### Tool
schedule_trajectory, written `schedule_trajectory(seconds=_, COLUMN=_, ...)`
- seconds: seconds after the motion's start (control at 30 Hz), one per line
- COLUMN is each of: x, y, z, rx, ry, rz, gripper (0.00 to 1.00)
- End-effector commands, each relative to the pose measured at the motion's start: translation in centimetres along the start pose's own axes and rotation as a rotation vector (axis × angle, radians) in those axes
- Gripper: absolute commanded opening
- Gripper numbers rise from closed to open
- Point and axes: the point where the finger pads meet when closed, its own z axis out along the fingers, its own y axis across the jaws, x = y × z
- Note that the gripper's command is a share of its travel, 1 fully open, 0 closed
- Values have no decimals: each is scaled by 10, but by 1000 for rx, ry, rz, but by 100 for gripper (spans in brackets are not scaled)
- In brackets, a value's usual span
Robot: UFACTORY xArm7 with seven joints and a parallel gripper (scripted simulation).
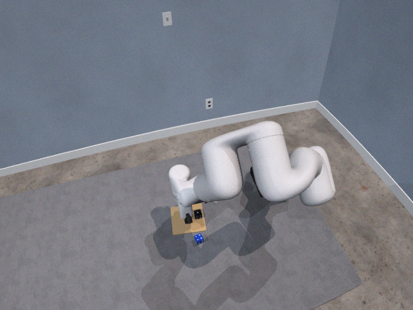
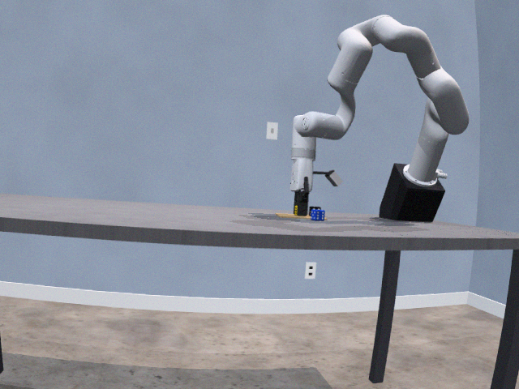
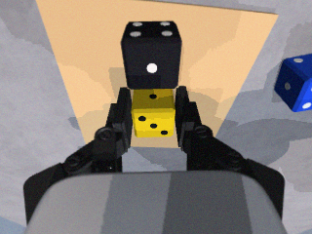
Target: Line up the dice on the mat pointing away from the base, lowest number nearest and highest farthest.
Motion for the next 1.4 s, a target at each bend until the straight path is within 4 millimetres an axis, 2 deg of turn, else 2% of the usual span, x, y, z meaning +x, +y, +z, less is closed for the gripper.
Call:
schedule_trajectory(seconds=0.0, x=-1, y=-1, z=-2, rx=2, ry=-4, rz=0, gripper=43)
schedule_trajectory(seconds=0.03, x=-1, y=-1, z=-2, rx=2, ry=-4, rz=0, gripper=43)
schedule_trajectory(seconds=0.07, x=-1, y=-1, z=-2, rx=2, ry=-4, rz=0, gripper=47)
schedule_trajectory(seconds=0.47, x=-1, y=-1, z=-2, rx=2, ry=-4, rz=0, gripper=47)
schedule_trajectory(seconds=0.7, x=-1, y=-1, z=-9, rx=2, ry=-4, rz=0, gripper=47)
schedule_trajectory(seconds=0.83, x=-1, y=-1, z=-24, rx=2, ry=-4, rz=0, gripper=47)
schedule_trajectory(seconds=1.17, x=-1, y=-1, z=-76, rx=2, ry=-4, rz=0, gripper=47)
schedule_trajectory(seconds=1.37, x=-1, y=-1, z=-88, rx=2, ry=-4, rz=0, gripper=47)
